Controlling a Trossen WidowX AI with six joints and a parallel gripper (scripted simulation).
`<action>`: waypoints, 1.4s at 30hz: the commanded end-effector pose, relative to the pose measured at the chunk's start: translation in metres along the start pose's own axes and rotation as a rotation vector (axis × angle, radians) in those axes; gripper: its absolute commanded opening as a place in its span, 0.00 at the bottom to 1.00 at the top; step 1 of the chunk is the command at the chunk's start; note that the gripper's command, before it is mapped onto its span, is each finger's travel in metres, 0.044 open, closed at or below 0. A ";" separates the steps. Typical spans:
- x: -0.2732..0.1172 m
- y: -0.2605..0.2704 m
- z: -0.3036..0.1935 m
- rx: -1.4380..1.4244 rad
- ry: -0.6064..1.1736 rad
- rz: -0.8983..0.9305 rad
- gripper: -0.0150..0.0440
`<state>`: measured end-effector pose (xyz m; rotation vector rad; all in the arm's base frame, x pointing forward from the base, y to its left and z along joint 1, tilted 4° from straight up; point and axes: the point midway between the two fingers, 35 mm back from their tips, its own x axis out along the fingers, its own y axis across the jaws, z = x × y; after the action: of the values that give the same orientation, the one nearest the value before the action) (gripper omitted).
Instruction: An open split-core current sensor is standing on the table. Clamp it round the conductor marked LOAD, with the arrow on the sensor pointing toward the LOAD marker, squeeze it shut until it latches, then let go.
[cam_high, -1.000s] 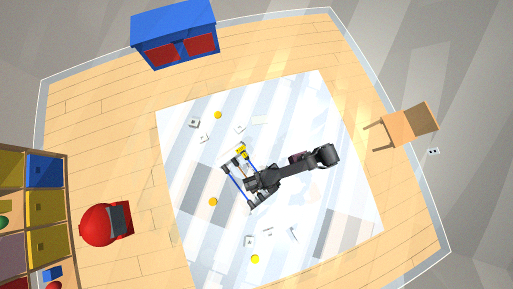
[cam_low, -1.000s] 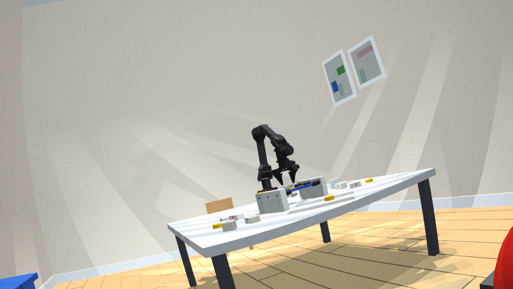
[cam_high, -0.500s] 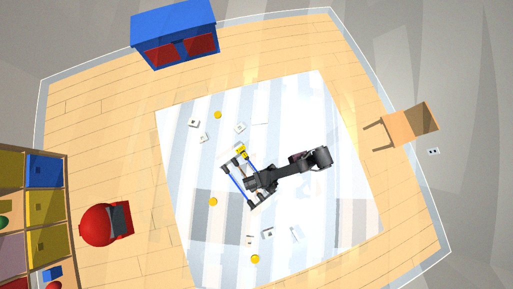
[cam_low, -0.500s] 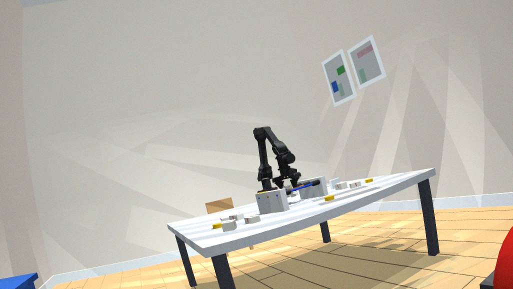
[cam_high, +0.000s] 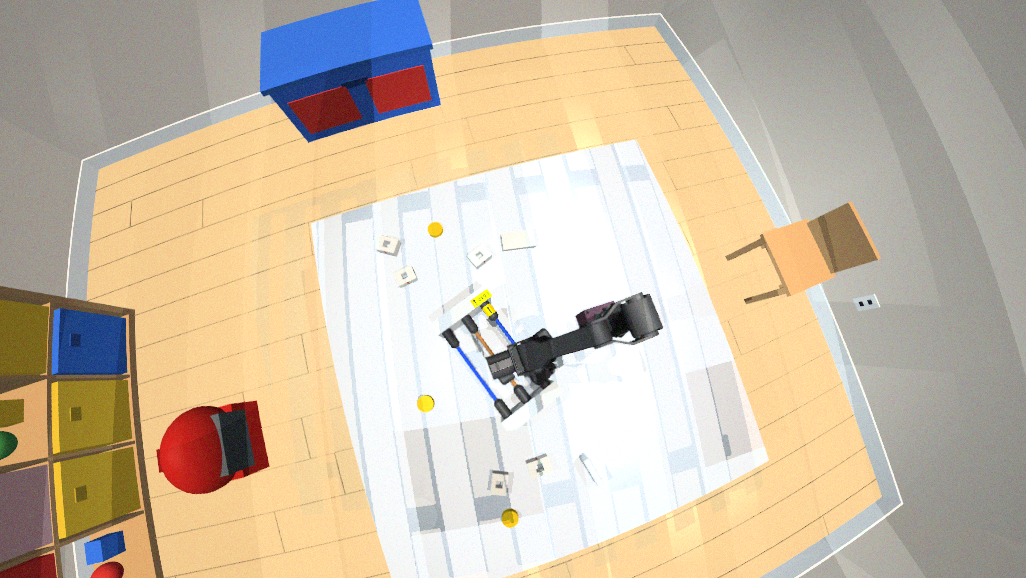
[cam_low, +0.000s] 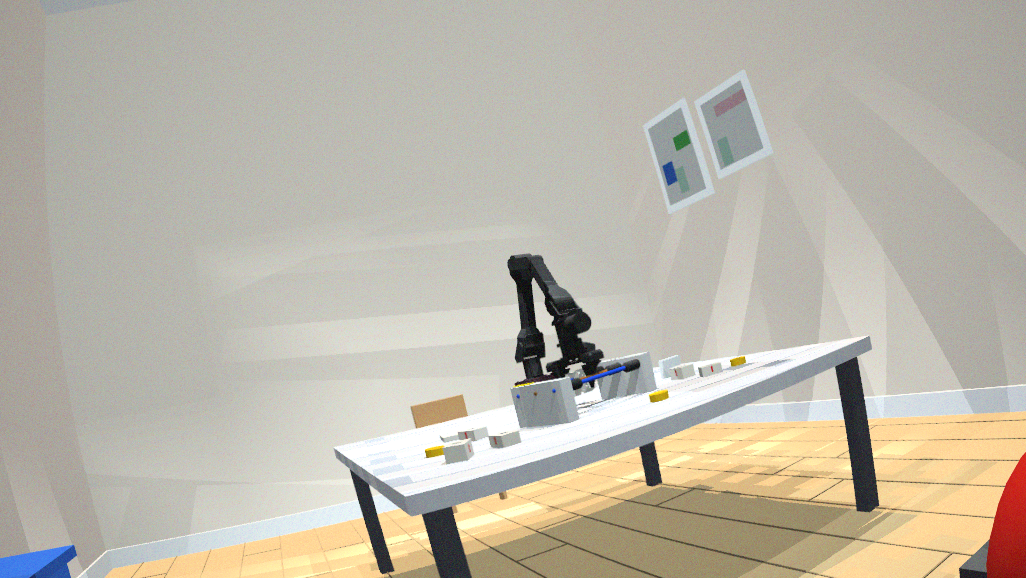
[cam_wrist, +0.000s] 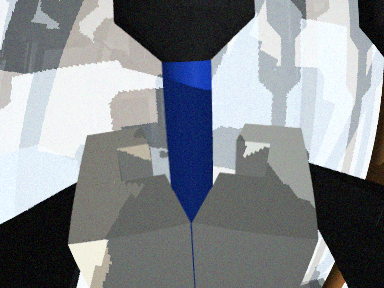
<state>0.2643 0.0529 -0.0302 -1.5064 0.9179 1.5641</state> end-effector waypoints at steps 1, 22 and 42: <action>0.007 0.001 0.001 -0.002 -0.004 -0.015 1.00; 0.002 -0.001 0.000 0.000 0.003 -0.065 0.83; 0.002 -0.001 0.000 0.000 0.003 -0.065 0.25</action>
<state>0.2653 0.0531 -0.0321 -1.5237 0.8593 1.5145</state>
